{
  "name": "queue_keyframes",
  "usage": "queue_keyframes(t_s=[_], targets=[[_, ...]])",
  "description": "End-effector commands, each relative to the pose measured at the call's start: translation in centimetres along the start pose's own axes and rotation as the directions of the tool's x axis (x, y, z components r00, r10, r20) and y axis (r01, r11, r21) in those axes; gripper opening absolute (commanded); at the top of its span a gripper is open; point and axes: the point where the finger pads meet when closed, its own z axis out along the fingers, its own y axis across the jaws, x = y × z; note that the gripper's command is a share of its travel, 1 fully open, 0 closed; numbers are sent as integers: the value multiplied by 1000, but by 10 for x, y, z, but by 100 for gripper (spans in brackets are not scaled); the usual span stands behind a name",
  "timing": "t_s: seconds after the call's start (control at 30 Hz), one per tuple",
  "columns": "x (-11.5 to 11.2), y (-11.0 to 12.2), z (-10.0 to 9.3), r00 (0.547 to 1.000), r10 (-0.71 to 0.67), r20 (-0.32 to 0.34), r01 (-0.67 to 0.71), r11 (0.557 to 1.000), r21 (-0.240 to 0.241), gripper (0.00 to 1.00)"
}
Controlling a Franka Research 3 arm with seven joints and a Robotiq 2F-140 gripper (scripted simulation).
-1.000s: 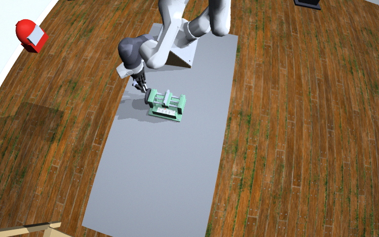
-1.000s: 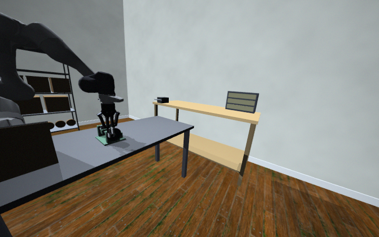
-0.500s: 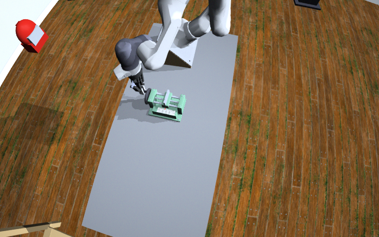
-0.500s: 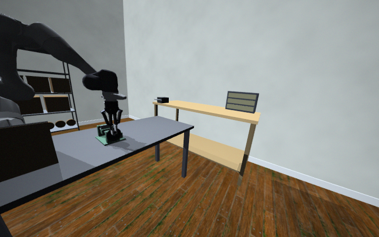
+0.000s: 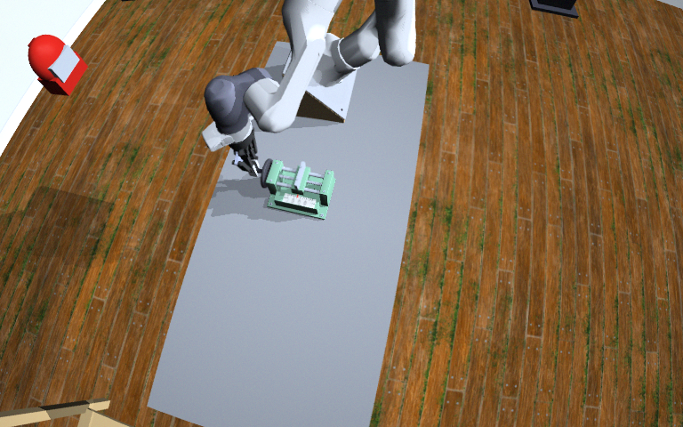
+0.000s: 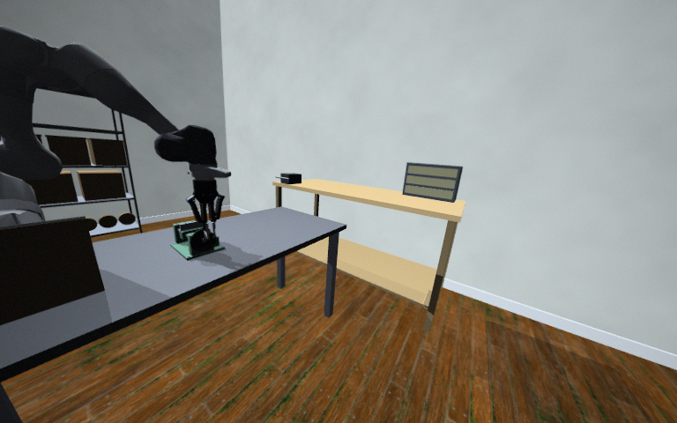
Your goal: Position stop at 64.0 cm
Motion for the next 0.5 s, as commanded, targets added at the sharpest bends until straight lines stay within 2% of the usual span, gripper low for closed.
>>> queue_keyframes(t_s=[0.0, 0.47], targets=[[1, -5, 3, 1000, 7, -1, -7, 1000, 1, 4], [1, -16, 12, 1000, 7, -1, -7, 1000, 1, 4]])
